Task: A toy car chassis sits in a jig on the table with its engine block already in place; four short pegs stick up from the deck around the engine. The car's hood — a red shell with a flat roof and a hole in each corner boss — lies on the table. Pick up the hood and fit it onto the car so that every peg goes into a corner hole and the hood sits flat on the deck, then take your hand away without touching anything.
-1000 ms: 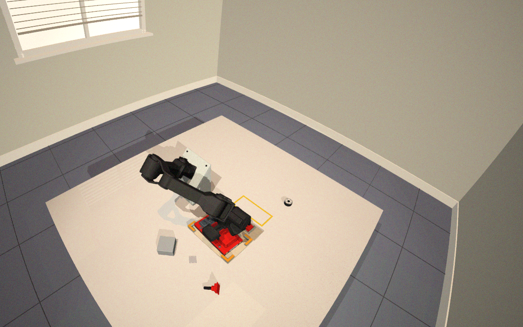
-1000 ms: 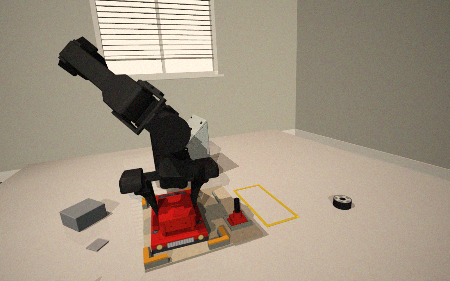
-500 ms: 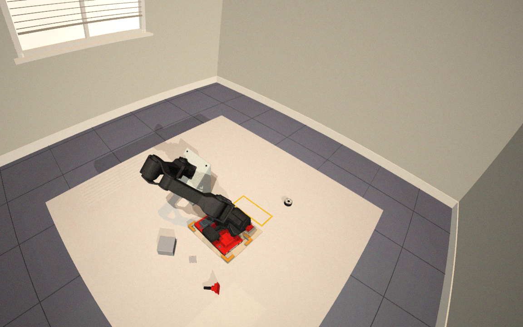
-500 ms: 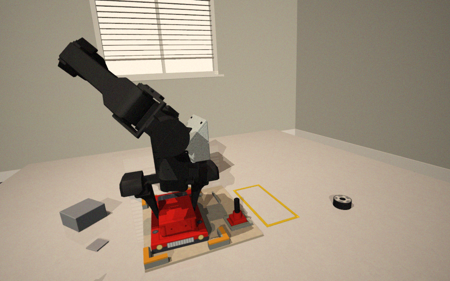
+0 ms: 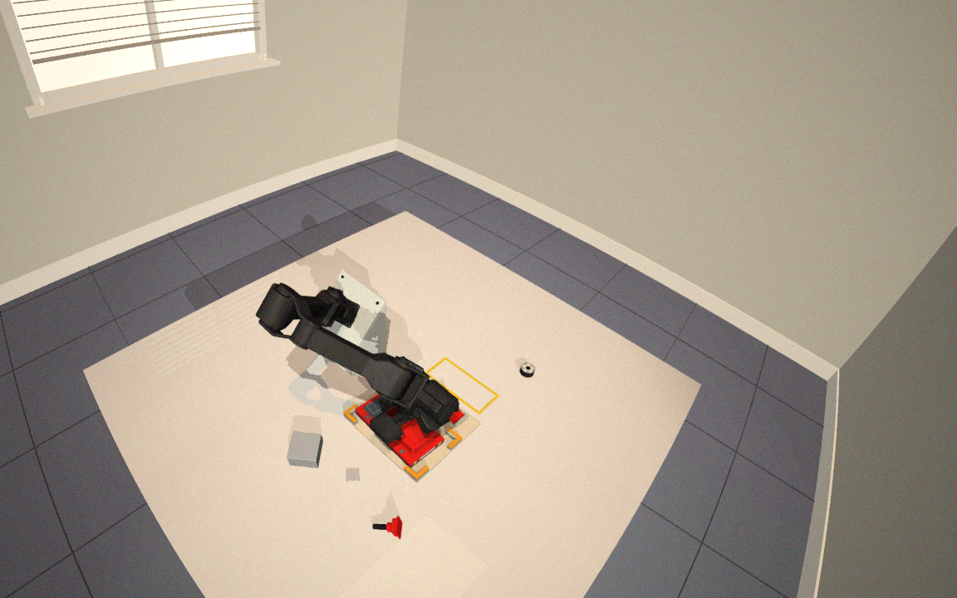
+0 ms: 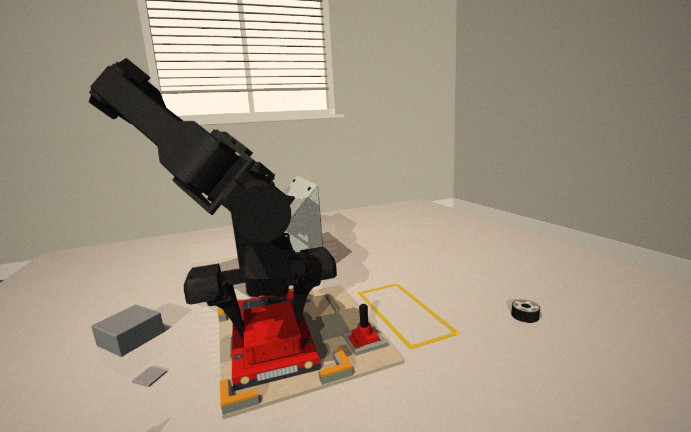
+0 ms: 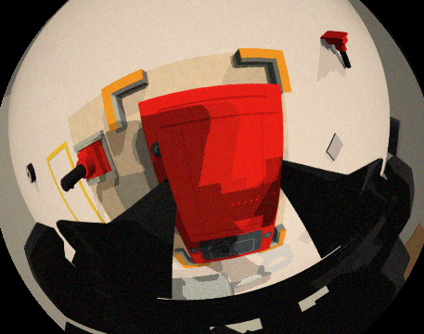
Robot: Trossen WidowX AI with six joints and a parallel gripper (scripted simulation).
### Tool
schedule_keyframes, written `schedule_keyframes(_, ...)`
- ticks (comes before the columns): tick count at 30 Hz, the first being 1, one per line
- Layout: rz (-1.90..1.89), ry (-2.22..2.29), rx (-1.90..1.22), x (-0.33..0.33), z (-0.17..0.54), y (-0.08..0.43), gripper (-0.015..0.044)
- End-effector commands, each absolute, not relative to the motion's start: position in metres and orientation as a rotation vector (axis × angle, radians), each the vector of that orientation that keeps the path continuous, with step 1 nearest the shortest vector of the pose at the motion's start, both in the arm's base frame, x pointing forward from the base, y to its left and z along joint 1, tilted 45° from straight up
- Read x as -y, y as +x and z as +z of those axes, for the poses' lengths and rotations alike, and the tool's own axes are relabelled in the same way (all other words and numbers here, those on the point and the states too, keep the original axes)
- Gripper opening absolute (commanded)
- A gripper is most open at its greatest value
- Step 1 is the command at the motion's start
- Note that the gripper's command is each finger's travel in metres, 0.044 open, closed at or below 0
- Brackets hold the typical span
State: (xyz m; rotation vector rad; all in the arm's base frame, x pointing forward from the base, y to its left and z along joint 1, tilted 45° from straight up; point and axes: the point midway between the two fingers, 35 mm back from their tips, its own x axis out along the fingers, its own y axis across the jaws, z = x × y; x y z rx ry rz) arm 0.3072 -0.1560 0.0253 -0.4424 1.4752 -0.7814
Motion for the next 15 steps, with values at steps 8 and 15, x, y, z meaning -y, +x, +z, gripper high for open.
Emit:
schedule_keyframes(8, -0.782, -0.442, -1.475, 0.1560, 0.0253, 0.3072, 0.0368)
schedule_keyframes(15, -0.782, -0.442, -1.475, 0.1560, 0.0253, 0.3072, 0.0440)
